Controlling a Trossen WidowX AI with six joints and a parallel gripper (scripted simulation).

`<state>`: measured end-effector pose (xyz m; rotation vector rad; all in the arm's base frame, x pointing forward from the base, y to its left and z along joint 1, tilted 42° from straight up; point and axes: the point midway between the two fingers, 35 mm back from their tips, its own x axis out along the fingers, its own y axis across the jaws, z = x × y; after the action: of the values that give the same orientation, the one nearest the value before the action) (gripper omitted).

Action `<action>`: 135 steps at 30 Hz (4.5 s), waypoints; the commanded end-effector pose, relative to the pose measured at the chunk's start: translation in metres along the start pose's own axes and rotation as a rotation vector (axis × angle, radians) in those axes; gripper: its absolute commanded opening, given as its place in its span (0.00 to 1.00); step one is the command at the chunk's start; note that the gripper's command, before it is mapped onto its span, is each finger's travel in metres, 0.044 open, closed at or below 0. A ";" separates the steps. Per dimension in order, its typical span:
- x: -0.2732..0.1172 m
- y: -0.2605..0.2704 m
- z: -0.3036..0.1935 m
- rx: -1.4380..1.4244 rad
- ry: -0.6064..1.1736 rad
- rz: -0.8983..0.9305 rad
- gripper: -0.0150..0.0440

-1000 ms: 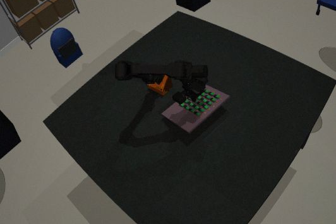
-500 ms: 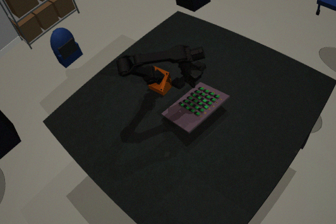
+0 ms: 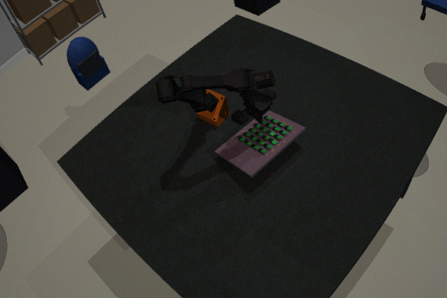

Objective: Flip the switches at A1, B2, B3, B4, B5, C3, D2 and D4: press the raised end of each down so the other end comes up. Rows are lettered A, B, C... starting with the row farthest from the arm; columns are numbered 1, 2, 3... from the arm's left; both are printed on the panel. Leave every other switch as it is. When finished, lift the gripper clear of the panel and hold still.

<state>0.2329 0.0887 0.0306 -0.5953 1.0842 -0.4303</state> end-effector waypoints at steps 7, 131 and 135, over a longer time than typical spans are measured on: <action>0.014 -0.001 -0.002 -0.008 0.002 -0.009 0.25; 0.022 0.027 -0.022 -0.007 0.054 -0.007 0.25; 0.022 0.027 -0.022 -0.007 0.054 -0.007 0.25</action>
<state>0.2228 0.0923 -0.0078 -0.5870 1.1352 -0.4500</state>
